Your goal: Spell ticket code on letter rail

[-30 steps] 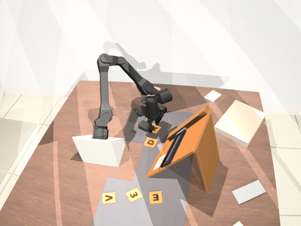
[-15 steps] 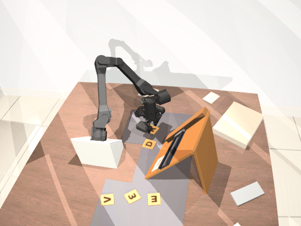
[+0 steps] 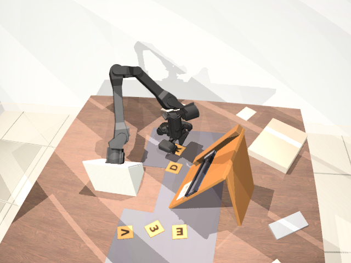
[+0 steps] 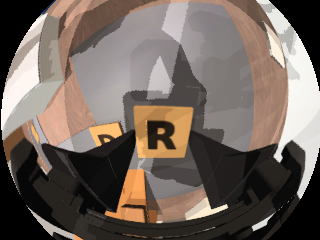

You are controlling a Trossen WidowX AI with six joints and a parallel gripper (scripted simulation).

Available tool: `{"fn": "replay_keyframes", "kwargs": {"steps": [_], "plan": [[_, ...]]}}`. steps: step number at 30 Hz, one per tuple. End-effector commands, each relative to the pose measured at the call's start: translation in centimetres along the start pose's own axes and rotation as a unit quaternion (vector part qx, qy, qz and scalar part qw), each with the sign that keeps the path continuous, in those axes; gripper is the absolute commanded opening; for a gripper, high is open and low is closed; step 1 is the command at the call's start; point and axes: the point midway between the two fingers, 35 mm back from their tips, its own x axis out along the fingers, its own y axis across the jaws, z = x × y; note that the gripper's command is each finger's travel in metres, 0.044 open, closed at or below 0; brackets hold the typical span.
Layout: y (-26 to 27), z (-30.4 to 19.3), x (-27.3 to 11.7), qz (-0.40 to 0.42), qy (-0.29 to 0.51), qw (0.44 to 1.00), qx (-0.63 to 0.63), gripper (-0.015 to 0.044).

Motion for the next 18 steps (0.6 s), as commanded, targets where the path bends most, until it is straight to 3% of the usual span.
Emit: {"fn": "replay_keyframes", "kwargs": {"steps": [1,7,18], "plan": [[-0.1,-0.1,-0.1,-0.002,0.003,1.0,-0.003,0.0],[-1.9,-1.3,-1.7,-0.034,0.05,0.997,-0.041,0.0],[-3.8,-4.7,-4.5,-0.078,0.124,0.989,0.005,0.0]]}}
